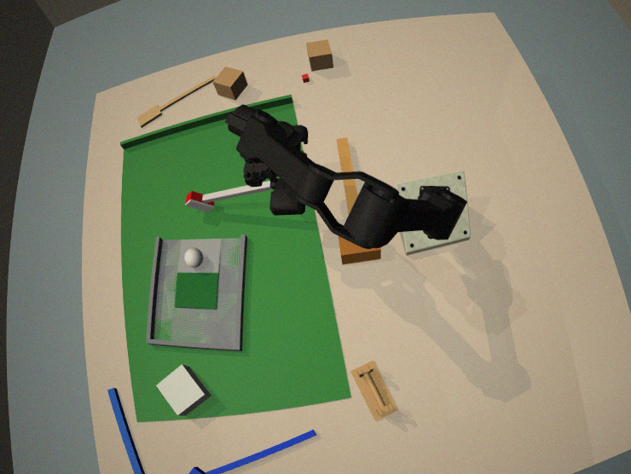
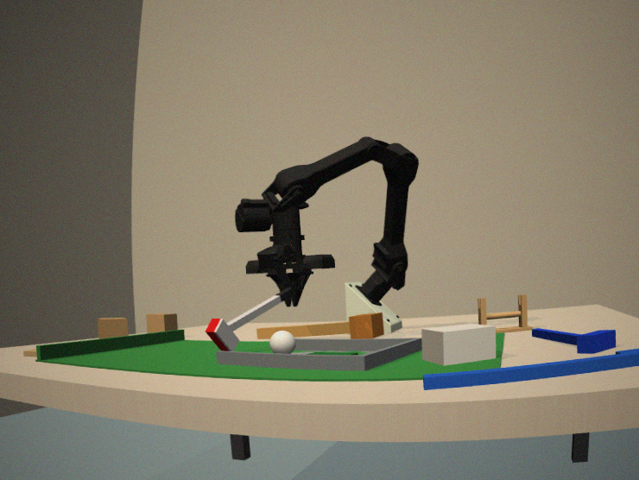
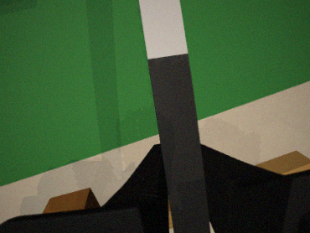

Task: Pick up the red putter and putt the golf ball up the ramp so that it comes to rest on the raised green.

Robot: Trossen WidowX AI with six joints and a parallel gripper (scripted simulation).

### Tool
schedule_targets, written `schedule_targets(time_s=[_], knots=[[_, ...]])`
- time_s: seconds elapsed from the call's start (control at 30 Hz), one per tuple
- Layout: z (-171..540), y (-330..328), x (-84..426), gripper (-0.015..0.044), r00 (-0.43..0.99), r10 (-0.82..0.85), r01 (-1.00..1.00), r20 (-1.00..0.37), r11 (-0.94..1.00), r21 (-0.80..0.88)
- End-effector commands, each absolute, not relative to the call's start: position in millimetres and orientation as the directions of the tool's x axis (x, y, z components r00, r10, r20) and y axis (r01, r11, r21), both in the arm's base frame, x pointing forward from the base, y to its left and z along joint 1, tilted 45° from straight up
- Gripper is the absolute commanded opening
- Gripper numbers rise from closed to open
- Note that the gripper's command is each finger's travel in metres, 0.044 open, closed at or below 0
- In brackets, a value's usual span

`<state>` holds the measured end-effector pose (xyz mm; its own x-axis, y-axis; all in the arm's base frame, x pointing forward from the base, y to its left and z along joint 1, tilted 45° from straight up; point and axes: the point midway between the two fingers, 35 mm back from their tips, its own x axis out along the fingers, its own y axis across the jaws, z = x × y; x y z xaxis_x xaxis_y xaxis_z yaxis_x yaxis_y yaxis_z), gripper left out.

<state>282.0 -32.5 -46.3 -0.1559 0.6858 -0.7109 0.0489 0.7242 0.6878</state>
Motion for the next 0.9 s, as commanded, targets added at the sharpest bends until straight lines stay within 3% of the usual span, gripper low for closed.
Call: schedule_targets(time_s=[0.0, 0.87], knots=[[-34, -46, 288, 0.0000, -0.136, 0.681, 0.043, -0.719, 0.730, 0.683], [-13, -67, 290, 0.0000, -0.141, 0.684, 0.052, -0.715, 0.727, 0.685]])
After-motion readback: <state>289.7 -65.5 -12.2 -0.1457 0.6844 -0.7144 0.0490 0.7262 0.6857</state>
